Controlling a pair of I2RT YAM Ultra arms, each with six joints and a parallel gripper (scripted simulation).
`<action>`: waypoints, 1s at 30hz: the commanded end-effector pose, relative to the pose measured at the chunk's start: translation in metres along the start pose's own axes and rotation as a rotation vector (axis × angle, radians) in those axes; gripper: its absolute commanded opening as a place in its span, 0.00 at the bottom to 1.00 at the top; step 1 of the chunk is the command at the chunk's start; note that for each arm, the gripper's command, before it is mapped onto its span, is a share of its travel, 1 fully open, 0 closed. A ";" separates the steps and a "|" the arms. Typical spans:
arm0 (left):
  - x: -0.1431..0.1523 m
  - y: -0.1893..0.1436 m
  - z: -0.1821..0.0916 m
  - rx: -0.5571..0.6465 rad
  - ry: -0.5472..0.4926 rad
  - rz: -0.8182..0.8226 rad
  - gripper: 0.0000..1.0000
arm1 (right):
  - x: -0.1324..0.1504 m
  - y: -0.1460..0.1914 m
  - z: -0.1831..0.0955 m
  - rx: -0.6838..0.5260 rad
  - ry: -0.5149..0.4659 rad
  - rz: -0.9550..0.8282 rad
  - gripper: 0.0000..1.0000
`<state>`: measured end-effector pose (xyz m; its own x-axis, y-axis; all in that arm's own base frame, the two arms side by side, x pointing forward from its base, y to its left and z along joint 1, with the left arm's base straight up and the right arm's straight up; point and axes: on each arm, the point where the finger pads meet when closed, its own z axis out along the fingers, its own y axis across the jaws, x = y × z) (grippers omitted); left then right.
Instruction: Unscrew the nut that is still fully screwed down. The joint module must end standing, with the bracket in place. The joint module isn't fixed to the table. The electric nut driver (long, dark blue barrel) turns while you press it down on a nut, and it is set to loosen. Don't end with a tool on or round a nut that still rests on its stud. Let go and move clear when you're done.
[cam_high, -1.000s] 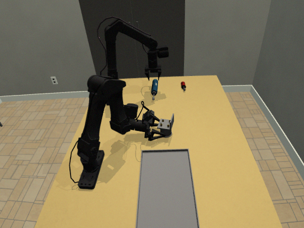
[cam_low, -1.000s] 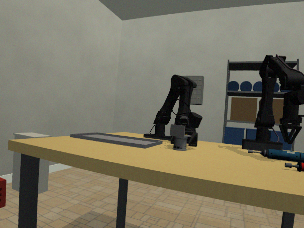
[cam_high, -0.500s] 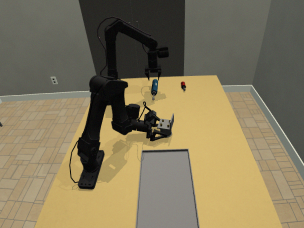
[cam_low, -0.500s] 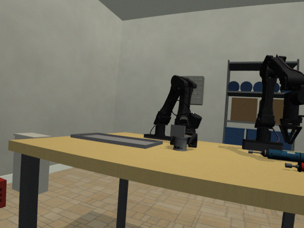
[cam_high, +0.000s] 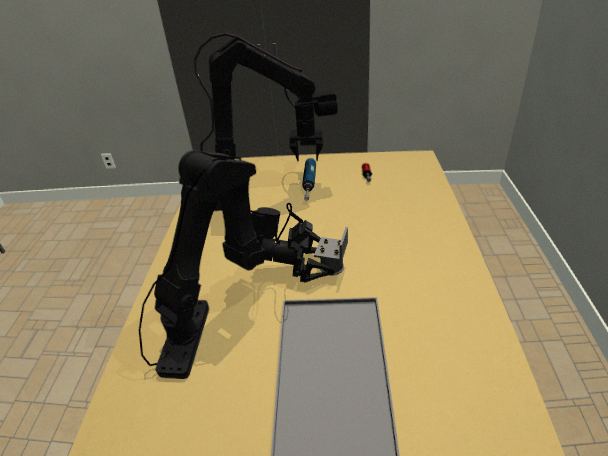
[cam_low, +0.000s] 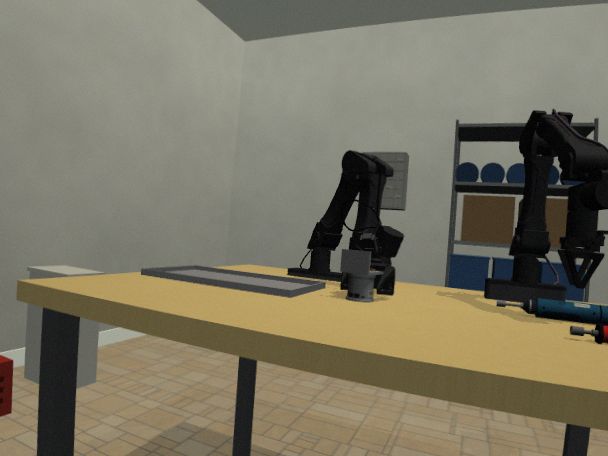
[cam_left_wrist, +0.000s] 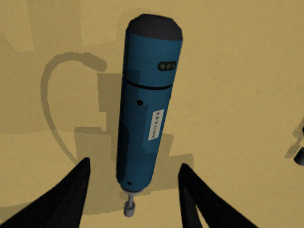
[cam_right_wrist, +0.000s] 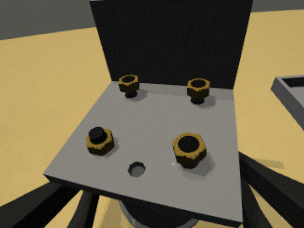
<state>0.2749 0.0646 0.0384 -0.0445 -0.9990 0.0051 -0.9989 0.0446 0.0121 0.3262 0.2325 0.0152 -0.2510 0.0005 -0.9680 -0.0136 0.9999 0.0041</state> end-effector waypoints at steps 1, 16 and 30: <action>0.001 -0.009 -0.013 0.034 -0.006 -0.001 0.65 | 0.000 0.006 0.004 -0.013 -0.004 0.003 0.86; 0.001 -0.009 -0.013 0.034 -0.006 -0.001 0.65 | 0.002 0.006 0.006 -0.012 0.006 -0.006 0.86; 0.001 -0.009 -0.013 0.034 -0.006 -0.001 0.65 | 0.004 0.005 0.006 -0.010 0.010 -0.011 0.86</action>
<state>0.2749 0.0646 0.0384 -0.0445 -0.9990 0.0051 -0.9989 0.0446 0.0121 0.3264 0.2342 0.0145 -0.2549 -0.0023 -0.9670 -0.0251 0.9997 0.0042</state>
